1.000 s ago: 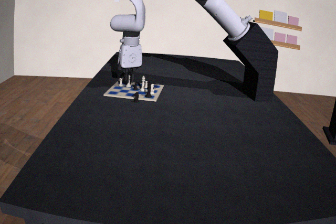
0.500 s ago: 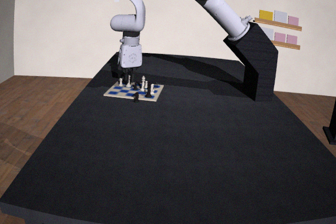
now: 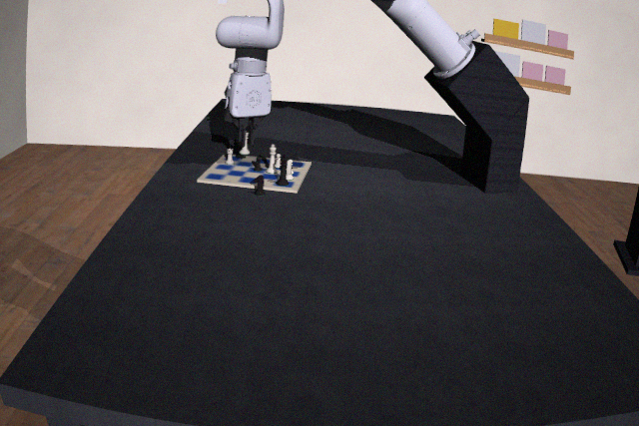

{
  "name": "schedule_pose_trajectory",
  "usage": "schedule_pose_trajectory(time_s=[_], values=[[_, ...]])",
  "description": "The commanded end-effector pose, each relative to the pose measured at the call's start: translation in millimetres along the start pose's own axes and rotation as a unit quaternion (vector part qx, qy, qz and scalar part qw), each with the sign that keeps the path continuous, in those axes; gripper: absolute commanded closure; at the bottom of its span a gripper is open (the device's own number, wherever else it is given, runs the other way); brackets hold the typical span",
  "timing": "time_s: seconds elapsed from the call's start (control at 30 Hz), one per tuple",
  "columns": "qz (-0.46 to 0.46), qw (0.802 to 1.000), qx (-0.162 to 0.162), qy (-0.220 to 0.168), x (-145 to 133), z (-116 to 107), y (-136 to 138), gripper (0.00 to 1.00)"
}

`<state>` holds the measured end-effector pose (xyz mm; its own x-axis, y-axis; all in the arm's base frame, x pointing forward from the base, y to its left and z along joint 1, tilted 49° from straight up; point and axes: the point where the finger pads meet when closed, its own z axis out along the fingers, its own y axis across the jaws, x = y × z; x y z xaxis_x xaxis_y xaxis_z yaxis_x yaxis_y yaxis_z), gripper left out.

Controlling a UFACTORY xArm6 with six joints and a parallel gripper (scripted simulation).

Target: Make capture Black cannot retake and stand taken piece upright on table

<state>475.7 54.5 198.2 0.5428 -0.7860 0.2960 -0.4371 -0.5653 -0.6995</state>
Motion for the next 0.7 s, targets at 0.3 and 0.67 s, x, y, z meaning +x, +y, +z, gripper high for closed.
schedule_pose_trajectory(time_s=[0.3, 0.67], values=[[0.000, 1.000, -0.002, -0.004, 0.6, -55.6, -1.0, 1.00], [0.000, 1.000, -0.002, -0.004, 0.8, -72.9, -1.0, 1.00]])
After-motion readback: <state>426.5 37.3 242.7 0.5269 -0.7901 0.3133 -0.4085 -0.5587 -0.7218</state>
